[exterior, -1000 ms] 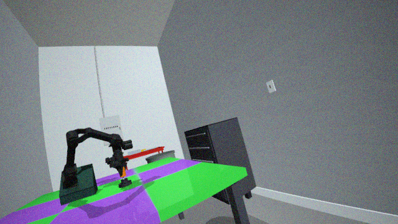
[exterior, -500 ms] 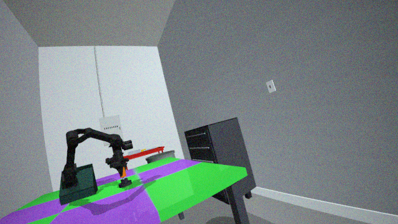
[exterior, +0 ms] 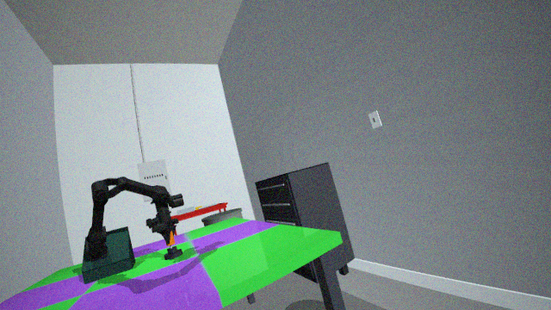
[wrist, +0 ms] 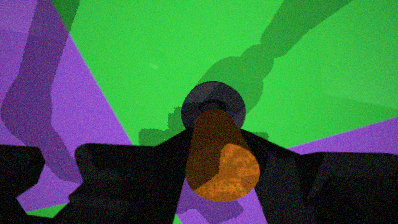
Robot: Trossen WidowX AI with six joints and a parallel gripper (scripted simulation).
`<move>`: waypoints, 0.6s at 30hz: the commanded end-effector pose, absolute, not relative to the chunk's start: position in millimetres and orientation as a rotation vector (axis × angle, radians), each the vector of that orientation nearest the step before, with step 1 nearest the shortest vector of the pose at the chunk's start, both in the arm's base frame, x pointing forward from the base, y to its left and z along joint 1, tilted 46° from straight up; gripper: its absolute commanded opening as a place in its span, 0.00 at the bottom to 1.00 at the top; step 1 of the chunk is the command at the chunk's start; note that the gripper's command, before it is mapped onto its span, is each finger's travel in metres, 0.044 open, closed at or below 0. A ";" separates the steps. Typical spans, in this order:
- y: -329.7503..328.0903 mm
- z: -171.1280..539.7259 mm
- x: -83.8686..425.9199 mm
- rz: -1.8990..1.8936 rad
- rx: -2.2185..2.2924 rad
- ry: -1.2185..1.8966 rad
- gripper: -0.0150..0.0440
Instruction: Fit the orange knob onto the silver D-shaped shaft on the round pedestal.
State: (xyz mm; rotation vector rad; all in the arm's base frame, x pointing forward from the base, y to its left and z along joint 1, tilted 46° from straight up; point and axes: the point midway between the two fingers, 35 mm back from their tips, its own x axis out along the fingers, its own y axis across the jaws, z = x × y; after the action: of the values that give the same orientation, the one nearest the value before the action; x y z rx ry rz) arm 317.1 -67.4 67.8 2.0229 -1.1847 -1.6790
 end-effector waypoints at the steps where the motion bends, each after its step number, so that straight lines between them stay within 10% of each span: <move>1: -68.1 67.4 316.9 -1.668 2.047 -1.230 0.25; 18: -65.2 69.1 316.7 -1.674 2.034 -1.205 0.25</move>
State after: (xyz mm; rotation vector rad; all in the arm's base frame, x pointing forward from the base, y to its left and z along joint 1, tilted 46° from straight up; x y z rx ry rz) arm 317.4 -67.4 67.7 2.0505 -1.2322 -1.6666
